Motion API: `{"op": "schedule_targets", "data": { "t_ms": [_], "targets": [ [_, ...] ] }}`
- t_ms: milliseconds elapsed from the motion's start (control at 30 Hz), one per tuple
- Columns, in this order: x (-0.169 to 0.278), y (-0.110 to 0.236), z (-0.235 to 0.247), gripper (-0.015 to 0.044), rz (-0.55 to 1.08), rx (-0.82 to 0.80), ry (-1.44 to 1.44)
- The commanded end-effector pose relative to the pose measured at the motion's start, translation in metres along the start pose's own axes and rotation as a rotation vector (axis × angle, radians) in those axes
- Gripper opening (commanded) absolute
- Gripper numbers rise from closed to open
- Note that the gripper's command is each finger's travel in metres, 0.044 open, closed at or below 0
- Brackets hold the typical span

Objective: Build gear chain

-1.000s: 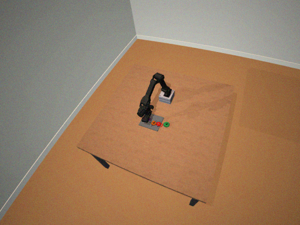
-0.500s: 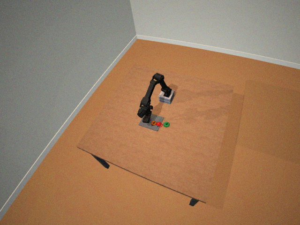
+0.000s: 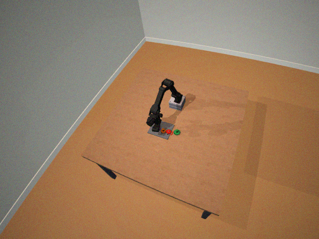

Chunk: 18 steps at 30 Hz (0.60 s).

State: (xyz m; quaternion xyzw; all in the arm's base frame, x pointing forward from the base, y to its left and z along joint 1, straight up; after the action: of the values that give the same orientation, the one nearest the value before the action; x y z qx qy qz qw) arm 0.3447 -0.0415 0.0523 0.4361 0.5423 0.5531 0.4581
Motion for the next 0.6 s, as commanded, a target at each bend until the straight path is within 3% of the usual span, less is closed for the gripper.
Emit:
{"op": "schedule_targets", "data": {
  "t_ms": [0, 367, 567],
  "targets": [
    [0.0008, -0.0059, 0.0005, 0.0, 0.004, -0.004, -0.088],
    [0.0004, -0.0144, -0.0004, 0.0, 0.005, -0.003, -0.382],
    [0.0003, -0.0158, 0.0003, 0.0, 0.005, -0.003, -0.334]
  ]
}}
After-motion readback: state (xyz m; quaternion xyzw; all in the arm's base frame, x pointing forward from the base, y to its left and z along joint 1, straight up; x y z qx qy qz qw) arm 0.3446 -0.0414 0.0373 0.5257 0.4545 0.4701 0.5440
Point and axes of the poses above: the point midway between the two fingers, 35 mm back from their tips, its own y axis back along the fingers, its own z axis across the jaws, x = y × z, the point moved 4 cm from there along y, back along the fingers, and after that the axes turned 5 degrees about -y, right-handed, at the moved point
